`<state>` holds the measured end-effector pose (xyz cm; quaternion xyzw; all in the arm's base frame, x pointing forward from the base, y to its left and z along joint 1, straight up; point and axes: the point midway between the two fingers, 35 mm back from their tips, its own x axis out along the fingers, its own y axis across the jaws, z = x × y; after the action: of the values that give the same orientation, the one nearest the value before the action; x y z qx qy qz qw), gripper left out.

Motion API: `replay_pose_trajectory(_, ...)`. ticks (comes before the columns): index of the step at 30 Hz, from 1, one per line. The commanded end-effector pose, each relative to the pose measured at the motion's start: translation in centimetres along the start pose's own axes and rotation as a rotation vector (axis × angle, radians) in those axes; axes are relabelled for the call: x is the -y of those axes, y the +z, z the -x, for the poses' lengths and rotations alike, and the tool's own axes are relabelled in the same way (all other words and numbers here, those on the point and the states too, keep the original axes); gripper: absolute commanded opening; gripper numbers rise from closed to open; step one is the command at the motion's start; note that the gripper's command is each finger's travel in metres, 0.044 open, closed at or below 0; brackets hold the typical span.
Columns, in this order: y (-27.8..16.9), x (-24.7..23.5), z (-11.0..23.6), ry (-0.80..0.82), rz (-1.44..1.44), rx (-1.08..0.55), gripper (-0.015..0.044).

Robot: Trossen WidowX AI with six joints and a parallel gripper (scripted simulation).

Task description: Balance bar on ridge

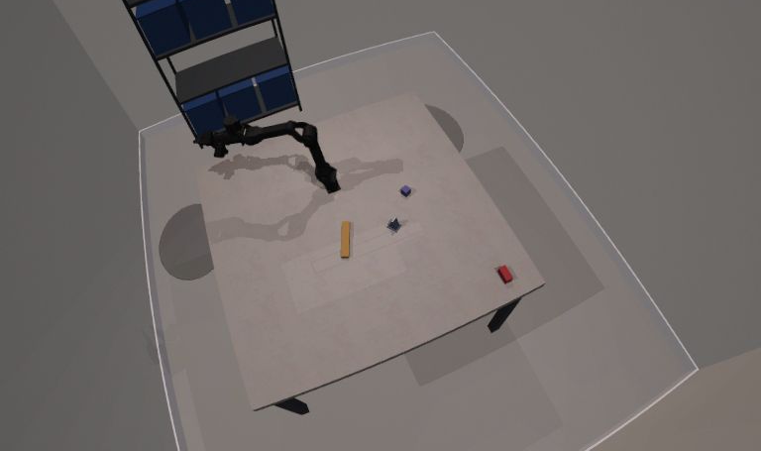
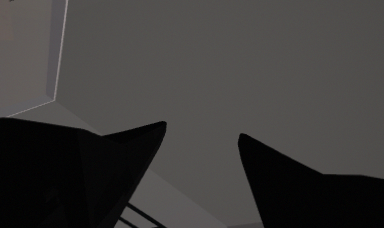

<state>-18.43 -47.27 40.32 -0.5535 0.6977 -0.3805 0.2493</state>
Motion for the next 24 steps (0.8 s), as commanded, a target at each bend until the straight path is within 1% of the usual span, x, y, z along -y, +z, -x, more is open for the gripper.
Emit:
replay_pose_trajectory(1,3.8,1.1,0.0,0.007,-0.089,0.086,0.0315)
replay_pose_trajectory(13,12.1,3.2,1.1,0.060,-0.317,0.270,0.0315)
replay_pose_trajectory(17,14.5,3.6,1.8,0.094,-0.399,0.320,0.0315)
replay_pose_trajectory(24,19.5,4.9,3.6,0.134,-0.451,0.429,0.0315)
